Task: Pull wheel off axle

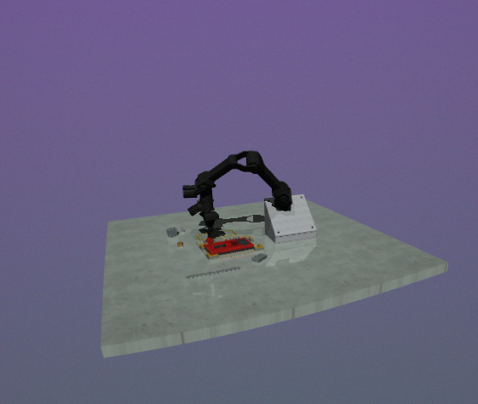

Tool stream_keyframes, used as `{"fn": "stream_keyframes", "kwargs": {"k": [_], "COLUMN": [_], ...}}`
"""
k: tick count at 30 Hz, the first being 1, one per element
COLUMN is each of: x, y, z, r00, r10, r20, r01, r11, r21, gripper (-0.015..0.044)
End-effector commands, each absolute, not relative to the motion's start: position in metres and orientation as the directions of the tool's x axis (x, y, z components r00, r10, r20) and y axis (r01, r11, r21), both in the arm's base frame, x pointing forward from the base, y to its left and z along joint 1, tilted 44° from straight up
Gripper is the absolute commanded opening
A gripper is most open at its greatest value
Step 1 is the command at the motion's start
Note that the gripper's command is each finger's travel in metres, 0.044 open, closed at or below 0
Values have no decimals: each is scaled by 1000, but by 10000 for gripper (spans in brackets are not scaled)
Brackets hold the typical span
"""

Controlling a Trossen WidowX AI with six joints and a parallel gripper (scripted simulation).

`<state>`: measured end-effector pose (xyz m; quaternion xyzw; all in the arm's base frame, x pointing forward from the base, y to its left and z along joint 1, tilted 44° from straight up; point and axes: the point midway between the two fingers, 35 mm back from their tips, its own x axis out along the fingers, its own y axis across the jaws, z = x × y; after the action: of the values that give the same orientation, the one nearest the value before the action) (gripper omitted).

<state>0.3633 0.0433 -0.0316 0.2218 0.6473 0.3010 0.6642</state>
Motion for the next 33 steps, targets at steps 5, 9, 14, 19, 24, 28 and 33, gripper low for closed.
{"fn": "stream_keyframes", "kwargs": {"k": [5,9,14,19,24,28,33], "x": [364,364,364,364,364,361,360], "y": [40,39,38,37,27,15,17], "z": [-29,-28,-27,-25,-15,-2,-7], "r00": [-17,-16,-16,-16,-15,-15,-20], "r10": [685,685,685,685,685,684,688], "r20": [-728,-728,-728,-728,-729,-729,-725], "r01": [-118,-118,-118,-117,-117,-117,-106], "r11": [722,722,722,722,723,723,720], "r21": [682,682,682,682,681,681,686], "gripper": [0,0,0,0,0,0,0]}}
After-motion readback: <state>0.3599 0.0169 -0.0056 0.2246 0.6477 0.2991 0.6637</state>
